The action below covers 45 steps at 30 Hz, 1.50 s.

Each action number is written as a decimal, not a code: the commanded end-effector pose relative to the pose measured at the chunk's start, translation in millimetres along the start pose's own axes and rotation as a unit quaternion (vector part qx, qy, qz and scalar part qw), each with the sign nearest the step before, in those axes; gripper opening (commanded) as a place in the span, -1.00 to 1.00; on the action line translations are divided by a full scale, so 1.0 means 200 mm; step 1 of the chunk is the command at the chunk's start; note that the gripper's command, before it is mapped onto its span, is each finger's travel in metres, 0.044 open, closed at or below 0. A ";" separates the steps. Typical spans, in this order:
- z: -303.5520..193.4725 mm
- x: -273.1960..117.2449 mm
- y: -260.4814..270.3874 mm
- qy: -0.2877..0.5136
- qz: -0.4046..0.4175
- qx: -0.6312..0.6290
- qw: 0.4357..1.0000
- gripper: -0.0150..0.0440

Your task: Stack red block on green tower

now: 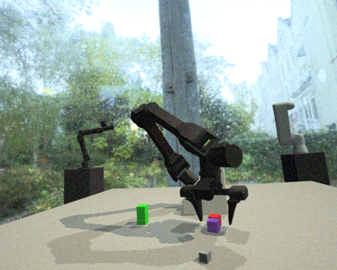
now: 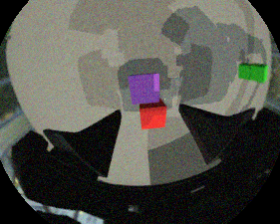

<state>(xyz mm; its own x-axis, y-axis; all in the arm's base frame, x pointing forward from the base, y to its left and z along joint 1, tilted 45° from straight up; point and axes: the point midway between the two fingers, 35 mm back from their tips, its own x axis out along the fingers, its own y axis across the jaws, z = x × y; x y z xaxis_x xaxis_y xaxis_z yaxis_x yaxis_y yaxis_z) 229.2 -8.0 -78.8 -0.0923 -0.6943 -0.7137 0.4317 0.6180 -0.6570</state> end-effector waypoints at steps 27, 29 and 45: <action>0.00 -0.23 0.00 -0.001 0.001 -0.002 1.000 -0.49; 0.00 -0.28 0.00 -0.001 0.001 -0.003 1.000 -0.49; -0.01 -0.57 0.00 -0.002 0.000 -0.006 1.000 -0.49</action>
<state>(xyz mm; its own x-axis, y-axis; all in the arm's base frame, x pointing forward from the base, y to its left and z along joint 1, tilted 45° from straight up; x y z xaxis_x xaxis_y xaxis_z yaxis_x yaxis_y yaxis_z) 239.1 72.1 2.4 -0.0888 -0.6956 -0.7129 0.4211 0.6224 -0.6597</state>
